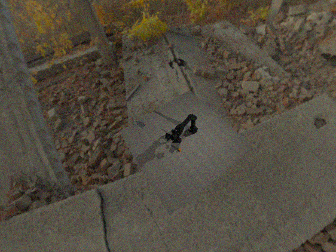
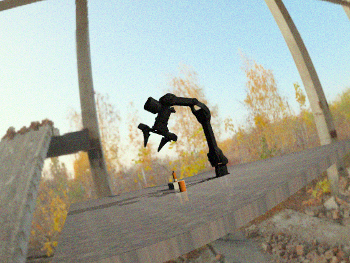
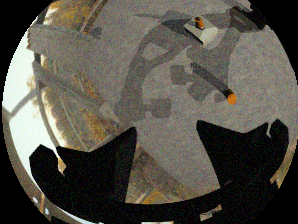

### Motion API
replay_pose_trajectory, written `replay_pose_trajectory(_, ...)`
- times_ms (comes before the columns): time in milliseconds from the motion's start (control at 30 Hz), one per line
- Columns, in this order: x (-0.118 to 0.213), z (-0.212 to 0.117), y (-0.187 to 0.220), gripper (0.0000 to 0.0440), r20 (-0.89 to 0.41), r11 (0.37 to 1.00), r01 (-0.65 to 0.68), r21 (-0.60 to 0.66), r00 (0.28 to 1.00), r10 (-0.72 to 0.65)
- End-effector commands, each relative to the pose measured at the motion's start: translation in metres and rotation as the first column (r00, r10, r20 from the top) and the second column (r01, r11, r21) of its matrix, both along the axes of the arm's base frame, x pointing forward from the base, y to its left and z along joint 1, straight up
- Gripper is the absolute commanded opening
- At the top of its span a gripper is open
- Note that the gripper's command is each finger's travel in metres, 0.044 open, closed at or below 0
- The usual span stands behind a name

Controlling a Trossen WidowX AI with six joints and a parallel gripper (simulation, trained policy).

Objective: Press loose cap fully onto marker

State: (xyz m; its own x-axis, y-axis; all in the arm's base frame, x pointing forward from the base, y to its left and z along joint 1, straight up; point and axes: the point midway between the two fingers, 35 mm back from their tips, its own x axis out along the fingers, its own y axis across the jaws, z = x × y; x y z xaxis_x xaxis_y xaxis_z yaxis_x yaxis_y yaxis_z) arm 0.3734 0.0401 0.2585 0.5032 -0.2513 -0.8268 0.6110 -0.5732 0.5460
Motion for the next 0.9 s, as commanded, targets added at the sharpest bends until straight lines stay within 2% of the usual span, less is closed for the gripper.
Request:
replay_pose_trajectory(0,0.000,-0.012,0.006,0.0325,-0.043,1.000,0.006,0.020,0.999,-0.005)
replay_pose_trajectory(867,-0.013,-0.068,0.048,0.0327,-0.295,0.987,0.069,0.142,0.955,-0.025)
